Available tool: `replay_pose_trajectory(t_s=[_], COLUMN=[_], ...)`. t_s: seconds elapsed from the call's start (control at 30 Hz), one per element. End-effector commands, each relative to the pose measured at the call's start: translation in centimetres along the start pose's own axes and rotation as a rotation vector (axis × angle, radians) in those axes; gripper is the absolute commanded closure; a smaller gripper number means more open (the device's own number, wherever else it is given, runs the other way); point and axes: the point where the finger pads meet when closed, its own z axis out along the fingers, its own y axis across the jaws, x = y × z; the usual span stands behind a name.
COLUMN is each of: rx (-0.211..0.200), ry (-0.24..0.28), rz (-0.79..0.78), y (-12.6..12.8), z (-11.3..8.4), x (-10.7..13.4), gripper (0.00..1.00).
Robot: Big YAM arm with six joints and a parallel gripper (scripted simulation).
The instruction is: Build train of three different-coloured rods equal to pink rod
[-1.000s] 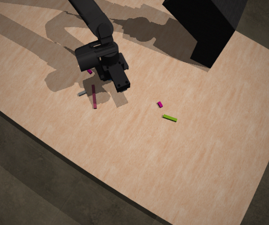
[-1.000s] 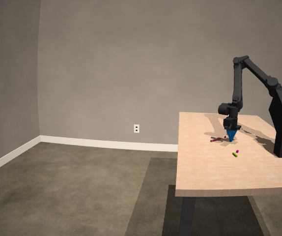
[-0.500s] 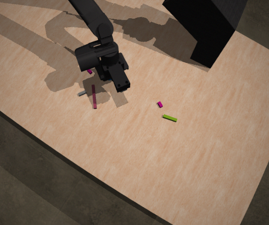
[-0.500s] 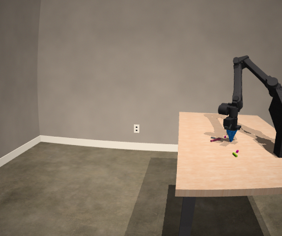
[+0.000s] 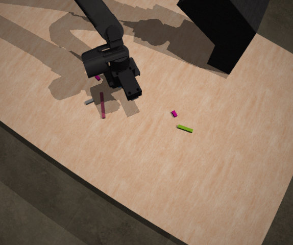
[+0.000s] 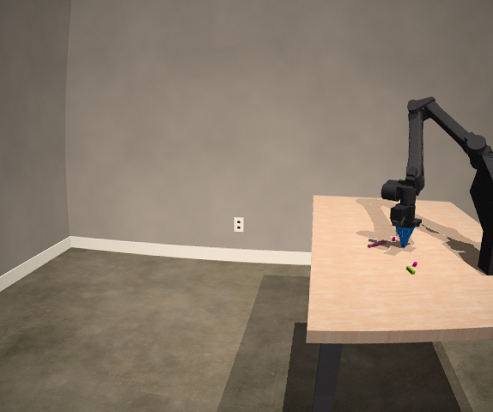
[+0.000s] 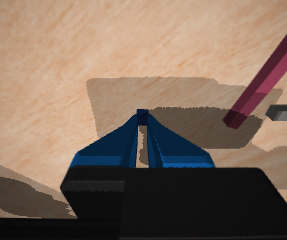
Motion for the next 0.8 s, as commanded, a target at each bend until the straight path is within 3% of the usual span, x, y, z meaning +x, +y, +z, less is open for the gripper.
replay_pose_trajectory(t_s=[0.0,0.17,0.3,0.53,0.77], rx=[0.003,0.003,0.003,0.003,0.003], ry=[-0.004,-0.004,-0.004,-0.004,-0.004], rz=[-0.004,-0.004,-0.004,-0.004,-0.004], y=[-0.07,-0.07,-0.07,-0.07,-0.07], z=[0.05,0.05,0.05,0.05,0.05], x=[-0.10,-0.10,-0.10,-0.10,-0.10], gripper=[0.96,0.88,0.88,0.77,0.77])
